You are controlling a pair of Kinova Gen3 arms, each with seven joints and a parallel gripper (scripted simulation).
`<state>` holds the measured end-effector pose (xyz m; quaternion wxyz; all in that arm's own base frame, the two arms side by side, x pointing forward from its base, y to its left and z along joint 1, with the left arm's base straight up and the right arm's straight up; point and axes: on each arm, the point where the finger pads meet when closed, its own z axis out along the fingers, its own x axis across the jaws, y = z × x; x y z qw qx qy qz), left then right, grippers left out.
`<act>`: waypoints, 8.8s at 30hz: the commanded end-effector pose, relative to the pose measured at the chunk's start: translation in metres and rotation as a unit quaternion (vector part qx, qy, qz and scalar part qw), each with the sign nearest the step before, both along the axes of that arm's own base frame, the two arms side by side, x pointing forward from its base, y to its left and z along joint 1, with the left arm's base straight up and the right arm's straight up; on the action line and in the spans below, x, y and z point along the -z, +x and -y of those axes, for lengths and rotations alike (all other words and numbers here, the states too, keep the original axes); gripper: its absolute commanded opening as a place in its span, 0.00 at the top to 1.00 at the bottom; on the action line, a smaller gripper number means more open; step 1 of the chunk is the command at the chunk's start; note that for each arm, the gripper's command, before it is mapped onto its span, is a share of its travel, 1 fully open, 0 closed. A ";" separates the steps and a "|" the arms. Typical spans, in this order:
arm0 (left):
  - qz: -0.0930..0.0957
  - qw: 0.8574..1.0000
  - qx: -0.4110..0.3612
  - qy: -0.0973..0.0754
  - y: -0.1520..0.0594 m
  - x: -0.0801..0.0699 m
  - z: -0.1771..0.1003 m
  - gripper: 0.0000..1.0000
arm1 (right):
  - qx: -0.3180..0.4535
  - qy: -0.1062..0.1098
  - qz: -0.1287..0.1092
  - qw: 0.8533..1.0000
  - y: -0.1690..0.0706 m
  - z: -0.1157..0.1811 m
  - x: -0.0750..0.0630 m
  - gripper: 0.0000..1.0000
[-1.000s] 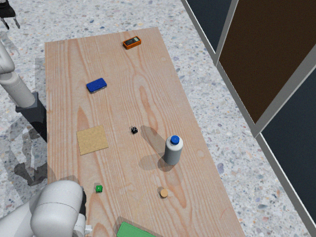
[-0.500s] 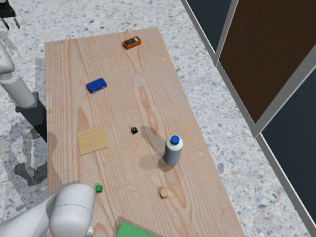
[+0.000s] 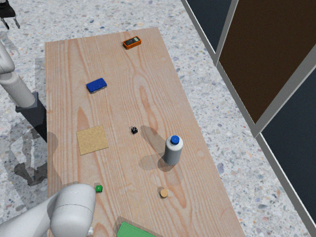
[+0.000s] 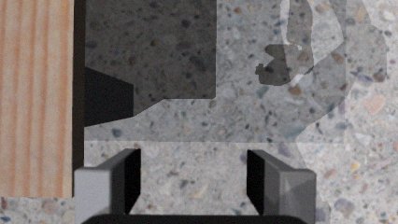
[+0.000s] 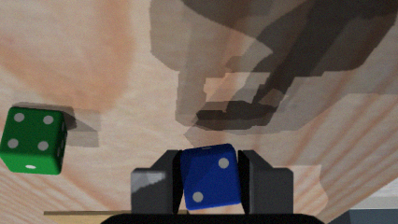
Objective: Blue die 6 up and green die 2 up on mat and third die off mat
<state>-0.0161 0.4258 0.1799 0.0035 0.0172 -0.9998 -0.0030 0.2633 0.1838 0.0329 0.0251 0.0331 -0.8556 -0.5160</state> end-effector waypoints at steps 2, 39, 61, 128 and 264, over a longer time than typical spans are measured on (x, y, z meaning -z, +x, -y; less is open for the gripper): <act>0.004 1.000 0.001 -0.003 0.002 0.000 0.001 0.00 | 0.000 -0.001 0.004 1.000 0.003 0.001 0.002 0.51; 0.004 1.000 0.001 -0.003 0.002 0.000 0.001 0.00 | 0.000 -0.001 0.004 1.000 0.003 0.001 0.013 0.51; 0.004 1.000 0.001 -0.003 0.002 0.000 0.001 0.00 | 0.000 -0.001 0.004 1.000 0.003 0.001 0.013 0.33; 0.004 1.000 0.001 -0.003 0.002 0.000 0.001 0.00 | 0.000 -0.001 0.005 1.000 0.005 0.033 -0.003 0.21; 0.004 1.000 0.001 -0.003 0.002 0.000 0.001 0.00 | -0.003 -0.510 0.045 0.859 0.002 -0.005 -0.105 0.21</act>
